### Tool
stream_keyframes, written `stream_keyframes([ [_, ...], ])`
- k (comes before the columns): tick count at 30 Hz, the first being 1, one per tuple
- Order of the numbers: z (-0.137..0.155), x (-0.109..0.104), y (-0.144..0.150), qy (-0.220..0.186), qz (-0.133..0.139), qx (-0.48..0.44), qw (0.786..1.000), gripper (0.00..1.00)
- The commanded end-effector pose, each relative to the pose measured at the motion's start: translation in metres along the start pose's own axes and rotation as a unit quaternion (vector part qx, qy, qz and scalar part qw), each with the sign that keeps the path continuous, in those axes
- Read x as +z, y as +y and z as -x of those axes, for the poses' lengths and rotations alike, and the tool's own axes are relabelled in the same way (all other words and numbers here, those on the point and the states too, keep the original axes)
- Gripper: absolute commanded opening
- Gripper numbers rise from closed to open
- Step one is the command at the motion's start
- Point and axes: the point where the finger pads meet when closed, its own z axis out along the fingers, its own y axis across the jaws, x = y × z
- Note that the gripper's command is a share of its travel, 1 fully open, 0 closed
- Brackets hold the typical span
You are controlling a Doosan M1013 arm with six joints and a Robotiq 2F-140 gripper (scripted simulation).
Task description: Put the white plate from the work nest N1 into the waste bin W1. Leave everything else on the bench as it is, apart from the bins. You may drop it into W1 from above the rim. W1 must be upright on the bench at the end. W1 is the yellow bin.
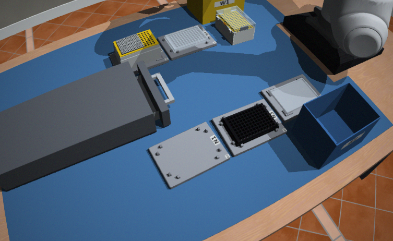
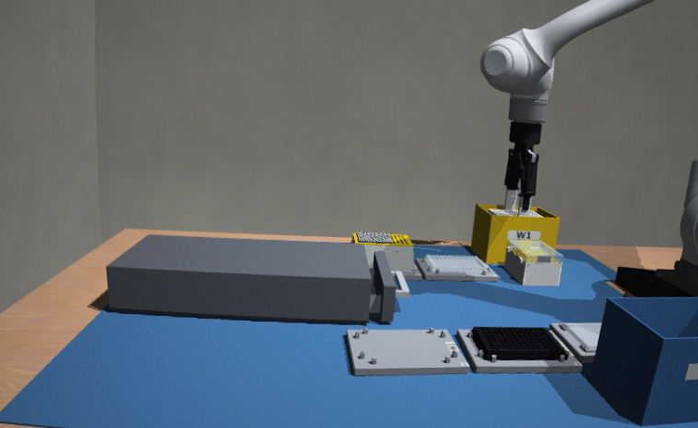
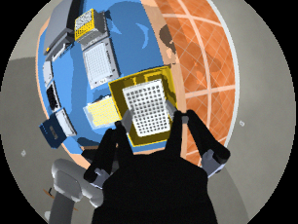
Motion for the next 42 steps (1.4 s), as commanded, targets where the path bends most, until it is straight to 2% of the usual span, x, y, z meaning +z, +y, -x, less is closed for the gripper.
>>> stream_keyframes([
  [1,0.0000,0.0000,0.0000,0.000,0.000,0.000,1.000,0.10],
  [10,0.0000,0.0000,0.0000,0.000,0.000,0.000,1.000,0.10],
  [11,0.0000,0.0000,0.0000,0.000,0.000,0.000,1.000,0.70],
  [42,0.0000,-0.0040,0.0000,0.000,0.000,0.000,1.000,0.70],
])
